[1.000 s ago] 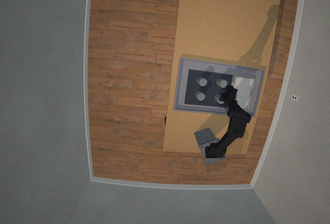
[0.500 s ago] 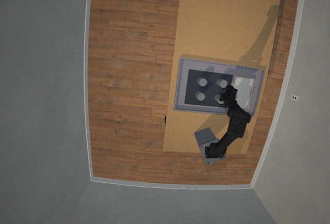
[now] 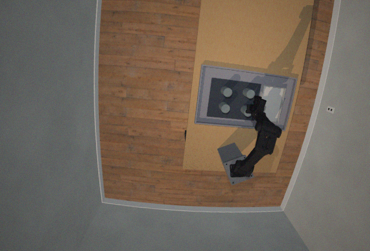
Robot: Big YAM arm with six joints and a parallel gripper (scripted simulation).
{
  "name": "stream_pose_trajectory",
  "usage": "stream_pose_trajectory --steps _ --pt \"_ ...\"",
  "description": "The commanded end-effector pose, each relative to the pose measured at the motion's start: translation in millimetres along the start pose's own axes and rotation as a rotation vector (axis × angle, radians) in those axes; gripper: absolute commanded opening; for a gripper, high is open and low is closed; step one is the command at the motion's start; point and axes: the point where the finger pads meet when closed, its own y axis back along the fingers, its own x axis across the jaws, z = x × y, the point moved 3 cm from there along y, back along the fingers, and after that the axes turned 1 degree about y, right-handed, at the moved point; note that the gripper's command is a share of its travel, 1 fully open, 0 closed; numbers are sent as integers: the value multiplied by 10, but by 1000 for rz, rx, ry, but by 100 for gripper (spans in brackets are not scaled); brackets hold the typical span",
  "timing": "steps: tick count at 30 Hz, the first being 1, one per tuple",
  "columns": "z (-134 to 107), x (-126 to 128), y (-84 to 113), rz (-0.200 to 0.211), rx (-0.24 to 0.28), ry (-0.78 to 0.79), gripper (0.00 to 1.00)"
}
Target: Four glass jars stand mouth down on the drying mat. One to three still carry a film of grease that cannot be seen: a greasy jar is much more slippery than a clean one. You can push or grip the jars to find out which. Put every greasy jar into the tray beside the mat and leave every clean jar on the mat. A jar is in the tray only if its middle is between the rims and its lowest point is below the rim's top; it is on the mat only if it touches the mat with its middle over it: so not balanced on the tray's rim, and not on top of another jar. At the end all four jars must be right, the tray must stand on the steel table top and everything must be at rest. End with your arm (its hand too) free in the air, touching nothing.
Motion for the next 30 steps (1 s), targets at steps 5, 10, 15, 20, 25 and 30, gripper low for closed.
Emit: stream_pose_trajectory --steps 5,10,15,20,25,30 --pt "-192 27 -5 6 27 -9 0" --pt "-196 27 -5 6 27 -9 0" --pt "-202 27 -5 6 27 -9 0" --pt "-209 27 -5 6 27 -9 0" --pt "-216 28 -4 6 27 -9 0" --pt "-220 28 -4 6 27 -9 0"
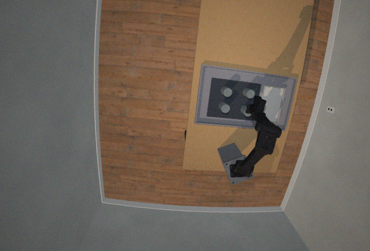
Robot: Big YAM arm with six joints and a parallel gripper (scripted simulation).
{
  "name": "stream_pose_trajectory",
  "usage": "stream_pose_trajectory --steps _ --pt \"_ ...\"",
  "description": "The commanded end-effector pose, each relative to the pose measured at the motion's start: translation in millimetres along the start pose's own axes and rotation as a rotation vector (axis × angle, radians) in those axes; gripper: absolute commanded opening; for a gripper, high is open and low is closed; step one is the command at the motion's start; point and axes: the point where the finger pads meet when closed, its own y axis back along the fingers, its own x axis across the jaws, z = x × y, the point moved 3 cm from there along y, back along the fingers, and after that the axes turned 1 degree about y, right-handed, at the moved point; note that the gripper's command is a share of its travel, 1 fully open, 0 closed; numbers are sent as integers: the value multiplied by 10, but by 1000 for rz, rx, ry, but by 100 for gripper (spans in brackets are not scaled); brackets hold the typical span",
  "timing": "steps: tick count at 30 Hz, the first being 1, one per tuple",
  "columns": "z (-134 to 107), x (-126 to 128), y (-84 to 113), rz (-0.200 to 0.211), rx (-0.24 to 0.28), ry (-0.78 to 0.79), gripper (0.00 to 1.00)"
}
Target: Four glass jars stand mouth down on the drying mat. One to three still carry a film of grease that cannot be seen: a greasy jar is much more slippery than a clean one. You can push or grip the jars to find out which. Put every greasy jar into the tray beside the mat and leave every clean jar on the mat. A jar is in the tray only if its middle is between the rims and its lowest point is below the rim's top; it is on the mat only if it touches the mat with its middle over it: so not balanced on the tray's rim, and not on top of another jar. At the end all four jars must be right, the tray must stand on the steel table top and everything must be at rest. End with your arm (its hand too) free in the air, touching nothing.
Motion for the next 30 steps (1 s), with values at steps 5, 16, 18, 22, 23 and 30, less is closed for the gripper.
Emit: stream_pose_trajectory --steps 5,16,18,22,23,30 --pt "-223 27 -4 7 33 -11 0" --pt "-235 28 -4 7 33 -11 0" --pt "-238 28 -4 7 33 -11 0" --pt "-243 28 -4 7 33 -11 0" --pt "-244 28 -4 7 33 -11 0" --pt "-252 28 -3 7 33 -11 0"
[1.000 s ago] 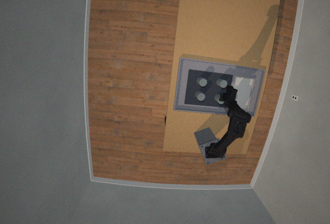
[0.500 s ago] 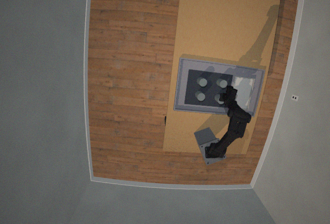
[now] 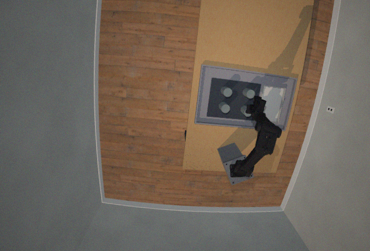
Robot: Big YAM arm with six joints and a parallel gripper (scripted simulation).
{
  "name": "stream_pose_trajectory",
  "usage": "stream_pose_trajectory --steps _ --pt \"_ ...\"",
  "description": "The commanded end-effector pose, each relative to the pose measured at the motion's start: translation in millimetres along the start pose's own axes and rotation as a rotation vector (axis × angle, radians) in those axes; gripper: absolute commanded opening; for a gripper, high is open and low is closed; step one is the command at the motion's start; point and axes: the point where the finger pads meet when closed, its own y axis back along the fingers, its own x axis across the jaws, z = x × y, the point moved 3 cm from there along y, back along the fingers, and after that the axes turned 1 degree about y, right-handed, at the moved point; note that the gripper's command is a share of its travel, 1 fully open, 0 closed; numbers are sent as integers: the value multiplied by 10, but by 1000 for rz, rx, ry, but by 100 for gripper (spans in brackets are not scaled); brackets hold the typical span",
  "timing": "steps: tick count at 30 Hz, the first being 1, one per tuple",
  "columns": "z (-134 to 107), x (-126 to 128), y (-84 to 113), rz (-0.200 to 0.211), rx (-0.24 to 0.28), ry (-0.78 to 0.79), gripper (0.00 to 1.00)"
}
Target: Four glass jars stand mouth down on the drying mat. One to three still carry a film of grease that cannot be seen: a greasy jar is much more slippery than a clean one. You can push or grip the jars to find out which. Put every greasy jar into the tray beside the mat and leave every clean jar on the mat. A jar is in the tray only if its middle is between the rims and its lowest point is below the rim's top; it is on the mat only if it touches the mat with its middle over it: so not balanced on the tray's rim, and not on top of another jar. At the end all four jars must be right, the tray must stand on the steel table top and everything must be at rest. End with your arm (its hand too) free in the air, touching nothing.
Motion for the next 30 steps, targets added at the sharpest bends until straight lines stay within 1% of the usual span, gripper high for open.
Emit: stream_pose_trajectory --steps 1,30 --pt "-248 27 -3 8 39 -13 0" --pt "-284 28 -2 8 39 -13 0"
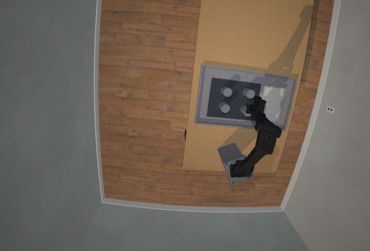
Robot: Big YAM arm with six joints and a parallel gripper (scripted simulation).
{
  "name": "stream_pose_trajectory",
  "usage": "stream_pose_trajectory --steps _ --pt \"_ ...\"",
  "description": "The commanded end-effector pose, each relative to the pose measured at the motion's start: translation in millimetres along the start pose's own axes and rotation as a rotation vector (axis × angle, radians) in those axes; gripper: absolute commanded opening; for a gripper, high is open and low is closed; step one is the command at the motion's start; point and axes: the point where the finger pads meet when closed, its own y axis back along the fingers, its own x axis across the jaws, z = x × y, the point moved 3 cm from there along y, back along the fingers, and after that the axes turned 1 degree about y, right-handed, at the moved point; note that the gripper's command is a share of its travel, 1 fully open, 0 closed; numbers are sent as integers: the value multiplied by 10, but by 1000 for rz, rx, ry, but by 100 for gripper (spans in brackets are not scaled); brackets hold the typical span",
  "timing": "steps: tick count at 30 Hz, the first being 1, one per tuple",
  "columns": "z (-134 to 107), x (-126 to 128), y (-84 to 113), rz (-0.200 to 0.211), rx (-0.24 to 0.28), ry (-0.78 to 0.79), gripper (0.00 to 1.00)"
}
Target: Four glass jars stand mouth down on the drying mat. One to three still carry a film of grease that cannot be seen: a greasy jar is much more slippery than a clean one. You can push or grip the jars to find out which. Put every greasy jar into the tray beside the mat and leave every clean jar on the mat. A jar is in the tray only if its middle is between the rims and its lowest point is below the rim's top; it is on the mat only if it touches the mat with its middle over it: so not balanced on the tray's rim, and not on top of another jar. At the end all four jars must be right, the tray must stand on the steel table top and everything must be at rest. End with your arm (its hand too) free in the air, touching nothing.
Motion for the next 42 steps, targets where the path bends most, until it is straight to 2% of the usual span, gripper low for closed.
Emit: stream_pose_trajectory --steps 1,42 --pt "-282 27 -2 9 45 -15 0" --pt "-328 29 0 9 45 -15 0"
